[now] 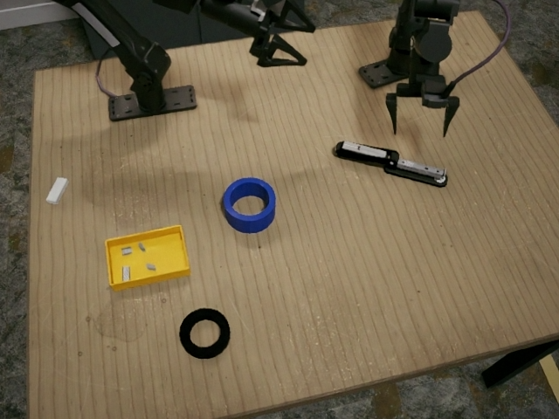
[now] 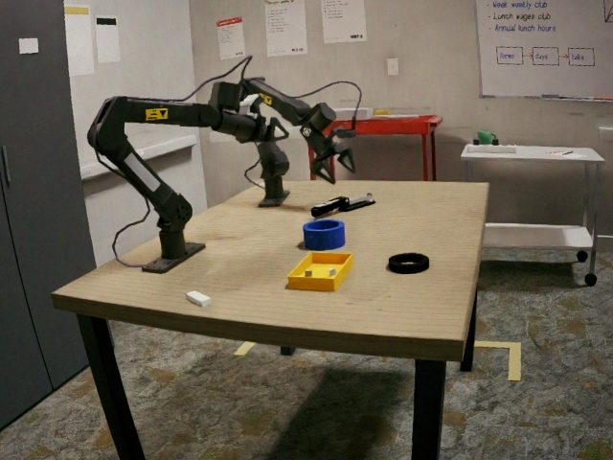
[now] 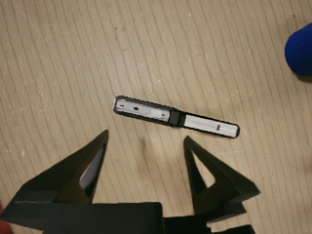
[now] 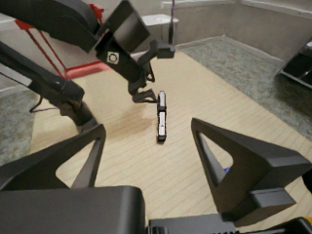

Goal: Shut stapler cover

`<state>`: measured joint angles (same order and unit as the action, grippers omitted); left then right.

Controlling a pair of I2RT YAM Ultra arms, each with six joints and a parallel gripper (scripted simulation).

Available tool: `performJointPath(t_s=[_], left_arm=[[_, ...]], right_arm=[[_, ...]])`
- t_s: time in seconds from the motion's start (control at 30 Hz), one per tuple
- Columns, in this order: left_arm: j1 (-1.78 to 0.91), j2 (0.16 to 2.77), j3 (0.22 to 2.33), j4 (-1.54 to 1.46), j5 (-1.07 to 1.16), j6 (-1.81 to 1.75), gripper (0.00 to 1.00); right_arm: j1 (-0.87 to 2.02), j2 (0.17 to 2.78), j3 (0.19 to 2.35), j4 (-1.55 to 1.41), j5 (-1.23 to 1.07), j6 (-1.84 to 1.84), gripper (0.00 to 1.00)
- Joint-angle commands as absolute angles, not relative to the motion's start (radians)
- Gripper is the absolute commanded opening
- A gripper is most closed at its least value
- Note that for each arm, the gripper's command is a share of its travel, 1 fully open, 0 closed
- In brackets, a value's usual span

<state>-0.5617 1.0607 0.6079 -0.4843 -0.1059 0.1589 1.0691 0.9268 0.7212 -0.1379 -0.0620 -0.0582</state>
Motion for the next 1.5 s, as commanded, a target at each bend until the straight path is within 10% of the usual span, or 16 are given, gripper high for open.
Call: performJointPath(t_s=[0.0, 1.2, 1.33, 1.47], left_arm=[[-0.558, 1.037, 0.611, -0.461, -0.099, 0.166, 1.0], [-0.856, 1.004, 0.592, -0.473, -0.103, 0.162, 1.0], [-0.861, 1.024, 0.621, -0.554, -0.137, 0.236, 0.55], [-0.902, 1.134, 0.716, -0.683, -0.199, 0.382, 0.5]], right_arm=[[1.08, 0.897, 0.728, -0.115, -0.066, -0.053, 1.0], [1.061, 0.514, 0.648, -0.425, -0.082, -0.059, 1.0], [1.061, 0.513, 0.648, -0.425, -0.082, -0.059, 1.0], [1.066, 0.522, 0.653, -0.426, -0.075, -0.056, 1.0]])
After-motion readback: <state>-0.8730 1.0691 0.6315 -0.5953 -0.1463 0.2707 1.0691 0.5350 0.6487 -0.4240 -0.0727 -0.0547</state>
